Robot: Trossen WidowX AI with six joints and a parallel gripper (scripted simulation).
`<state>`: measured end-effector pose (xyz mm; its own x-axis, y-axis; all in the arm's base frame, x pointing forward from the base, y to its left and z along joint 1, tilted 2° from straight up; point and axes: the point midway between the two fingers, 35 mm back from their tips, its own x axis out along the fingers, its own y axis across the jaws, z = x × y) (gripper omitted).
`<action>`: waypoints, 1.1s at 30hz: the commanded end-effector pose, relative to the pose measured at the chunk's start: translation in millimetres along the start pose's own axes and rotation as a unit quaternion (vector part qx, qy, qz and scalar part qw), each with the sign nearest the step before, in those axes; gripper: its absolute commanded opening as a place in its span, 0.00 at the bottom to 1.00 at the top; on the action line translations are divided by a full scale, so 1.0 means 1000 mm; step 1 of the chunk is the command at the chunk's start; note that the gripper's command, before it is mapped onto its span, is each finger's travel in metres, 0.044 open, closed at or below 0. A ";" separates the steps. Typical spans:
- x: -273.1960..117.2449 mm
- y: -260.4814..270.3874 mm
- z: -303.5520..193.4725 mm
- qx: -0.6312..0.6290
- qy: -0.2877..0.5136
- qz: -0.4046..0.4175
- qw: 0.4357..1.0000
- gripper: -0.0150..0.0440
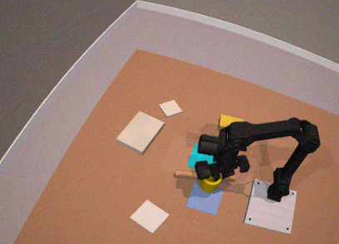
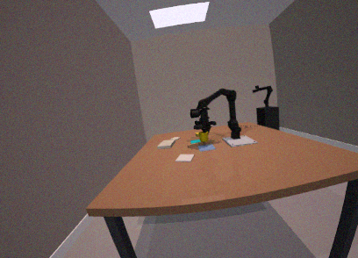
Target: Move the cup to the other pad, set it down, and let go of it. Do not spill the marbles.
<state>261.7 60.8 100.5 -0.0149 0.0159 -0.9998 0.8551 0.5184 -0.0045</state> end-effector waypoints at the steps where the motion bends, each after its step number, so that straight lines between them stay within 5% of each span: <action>1: -0.001 -0.002 0.009 -0.001 0.000 0.000 1.000 0.25; 33: -0.002 -0.019 0.072 -0.001 -0.003 0.000 1.000 0.25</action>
<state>279.2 -2.7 99.7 -0.0148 0.0152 -0.9998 0.8548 0.5189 -0.0047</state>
